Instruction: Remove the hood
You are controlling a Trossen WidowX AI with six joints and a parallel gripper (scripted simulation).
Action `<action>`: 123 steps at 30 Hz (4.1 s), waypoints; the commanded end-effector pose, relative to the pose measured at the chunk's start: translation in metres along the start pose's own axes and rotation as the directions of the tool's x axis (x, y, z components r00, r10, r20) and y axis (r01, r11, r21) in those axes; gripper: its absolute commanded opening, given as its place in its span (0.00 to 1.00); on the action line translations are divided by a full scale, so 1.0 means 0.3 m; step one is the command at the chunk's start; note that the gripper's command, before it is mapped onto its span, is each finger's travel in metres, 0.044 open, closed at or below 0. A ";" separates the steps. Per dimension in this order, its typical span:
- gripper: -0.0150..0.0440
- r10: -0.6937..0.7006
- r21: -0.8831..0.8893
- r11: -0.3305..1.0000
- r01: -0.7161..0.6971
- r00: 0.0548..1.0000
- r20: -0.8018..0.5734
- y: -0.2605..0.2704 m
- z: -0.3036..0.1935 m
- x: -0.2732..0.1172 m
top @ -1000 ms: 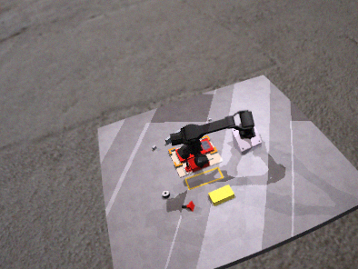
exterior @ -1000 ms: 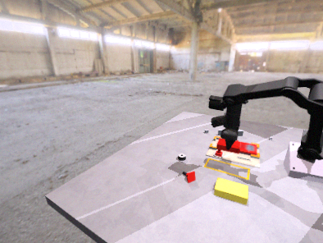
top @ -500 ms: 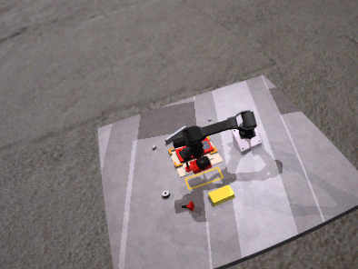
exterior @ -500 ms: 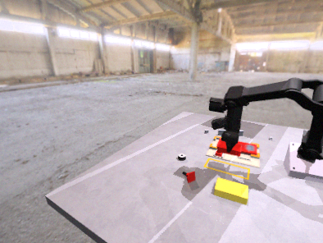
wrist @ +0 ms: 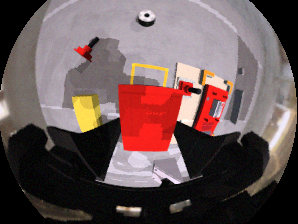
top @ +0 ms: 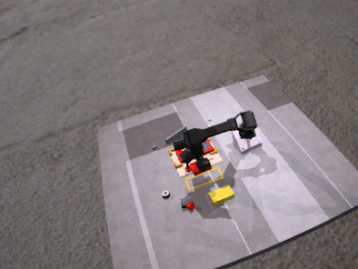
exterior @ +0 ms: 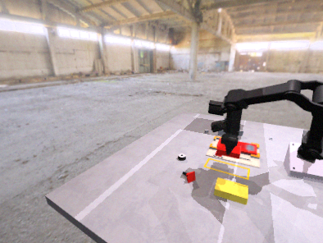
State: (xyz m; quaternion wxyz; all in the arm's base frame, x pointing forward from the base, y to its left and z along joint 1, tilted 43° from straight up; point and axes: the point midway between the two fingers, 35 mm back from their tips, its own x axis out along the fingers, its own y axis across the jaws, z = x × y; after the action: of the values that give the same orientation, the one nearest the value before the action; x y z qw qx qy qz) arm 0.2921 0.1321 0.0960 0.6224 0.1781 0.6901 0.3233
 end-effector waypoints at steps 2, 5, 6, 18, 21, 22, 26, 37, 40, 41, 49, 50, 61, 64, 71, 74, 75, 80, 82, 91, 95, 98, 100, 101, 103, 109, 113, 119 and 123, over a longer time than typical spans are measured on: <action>0.25 0.004 0.006 1.000 -0.004 1.000 0.000 -0.001 0.000 0.016; 0.25 0.004 0.006 1.000 -0.004 1.000 0.000 -0.001 0.000 0.024; 0.25 0.004 0.006 1.000 -0.004 1.000 0.000 -0.001 0.000 0.027; 0.25 0.004 0.006 1.000 -0.004 1.000 0.000 0.000 0.001 0.061; 0.25 0.005 0.006 1.000 -0.005 1.000 0.000 0.000 0.001 0.070; 0.25 0.005 0.006 1.000 -0.005 1.000 0.000 0.000 0.001 0.072; 0.25 0.005 0.006 1.000 -0.005 1.000 0.000 0.000 0.001 0.084; 0.25 0.005 0.006 1.000 -0.005 1.000 0.000 0.001 0.000 0.115; 0.25 0.006 0.006 1.000 -0.006 1.000 0.000 0.001 -0.001 0.123; 0.25 0.006 0.006 1.000 -0.006 1.000 0.000 0.001 -0.001 0.126; 0.25 0.007 0.006 1.000 -0.007 1.000 0.000 0.002 -0.003 0.148; 0.25 0.007 0.006 1.000 -0.007 1.000 0.000 0.003 -0.003 0.151; 0.25 0.008 0.006 1.000 -0.008 1.000 0.000 0.004 -0.007 0.181; 0.25 0.009 0.006 1.000 -0.009 1.000 0.000 0.005 -0.008 0.190; 0.25 0.009 0.006 1.000 -0.009 1.000 0.000 0.005 -0.009 0.198; 0.25 0.009 0.006 1.000 -0.009 1.000 0.000 0.005 -0.009 0.202; 0.25 0.009 0.006 1.000 -0.009 1.000 0.000 0.005 -0.008 0.203; 0.25 0.009 0.006 1.000 -0.009 1.000 0.000 0.005 -0.008 0.212; 0.25 0.009 0.006 1.000 -0.009 1.000 0.000 0.005 -0.008 0.215; 0.25 0.009 0.006 1.000 -0.009 1.000 0.000 0.006 -0.008 0.230; 0.25 0.009 0.006 1.000 -0.009 1.000 0.000 0.006 -0.008 0.236; 0.25 0.009 0.006 1.000 -0.009 1.000 0.000 0.006 -0.008 0.241; 0.25 0.010 0.006 1.000 -0.010 1.000 0.000 0.006 -0.008 0.244; 0.25 0.010 0.006 1.000 -0.010 1.000 0.000 0.006 -0.008 0.246; 0.25 0.010 0.006 1.000 -0.010 1.000 0.000 0.006 -0.008 0.249; 0.25 0.010 0.006 1.000 -0.010 1.000 0.000 0.006 -0.009 0.259; 0.34 0.005 0.000 1.000 -0.005 1.000 0.001 0.007 -0.009 0.255; 0.61 0.005 0.000 1.000 -0.005 1.000 0.001 0.007 -0.009 0.255; 0.79 0.005 0.000 1.000 -0.005 1.000 0.001 0.007 -0.009 0.255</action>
State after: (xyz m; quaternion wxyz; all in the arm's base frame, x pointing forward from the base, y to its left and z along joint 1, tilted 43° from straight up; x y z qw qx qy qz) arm 0.2769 0.1827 0.0402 0.6217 0.1804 0.6896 0.3247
